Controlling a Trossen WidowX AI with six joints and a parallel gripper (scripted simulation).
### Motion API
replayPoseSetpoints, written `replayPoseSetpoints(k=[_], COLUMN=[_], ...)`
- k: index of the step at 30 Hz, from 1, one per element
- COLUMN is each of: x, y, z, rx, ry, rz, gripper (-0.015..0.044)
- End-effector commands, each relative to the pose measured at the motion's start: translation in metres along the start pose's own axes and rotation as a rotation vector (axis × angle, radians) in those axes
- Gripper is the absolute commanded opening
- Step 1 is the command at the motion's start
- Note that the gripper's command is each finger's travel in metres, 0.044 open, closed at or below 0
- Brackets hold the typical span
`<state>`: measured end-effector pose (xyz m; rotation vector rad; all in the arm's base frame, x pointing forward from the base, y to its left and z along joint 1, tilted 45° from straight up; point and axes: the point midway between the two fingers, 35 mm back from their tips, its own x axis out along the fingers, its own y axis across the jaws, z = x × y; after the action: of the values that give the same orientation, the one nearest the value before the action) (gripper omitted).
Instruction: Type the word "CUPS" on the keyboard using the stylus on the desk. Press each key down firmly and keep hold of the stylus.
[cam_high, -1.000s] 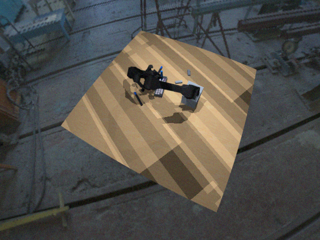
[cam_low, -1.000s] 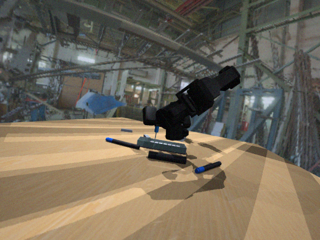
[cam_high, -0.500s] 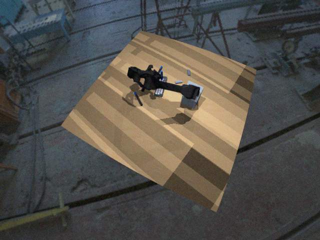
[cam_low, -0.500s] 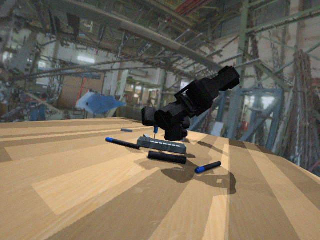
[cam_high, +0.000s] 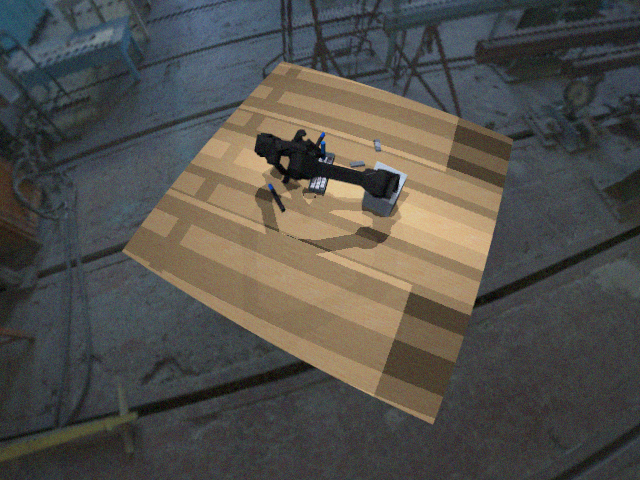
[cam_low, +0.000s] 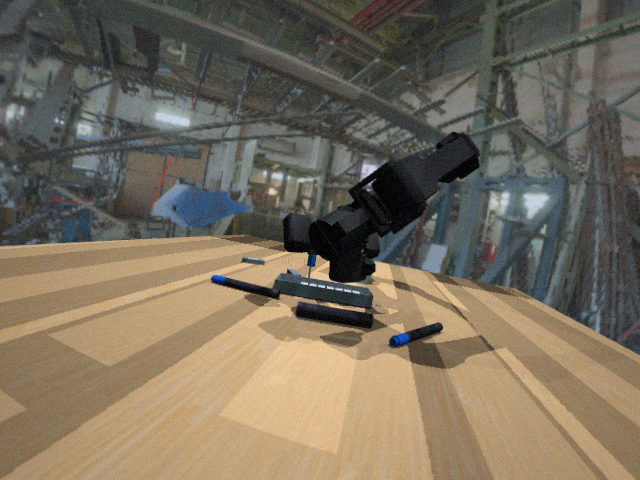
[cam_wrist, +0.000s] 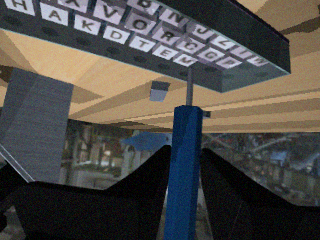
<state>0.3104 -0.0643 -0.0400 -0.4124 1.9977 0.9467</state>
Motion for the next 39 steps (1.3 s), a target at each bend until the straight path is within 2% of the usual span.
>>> replayPoseSetpoints(k=[1, 39], x=[-0.001, 0.005], y=[0.001, 0.002], z=[0.001, 0.011], rx=[0.003, 0.003], ry=[-0.003, -0.003], rz=[0.002, 0.003], gripper=[0.0081, 0.0081])
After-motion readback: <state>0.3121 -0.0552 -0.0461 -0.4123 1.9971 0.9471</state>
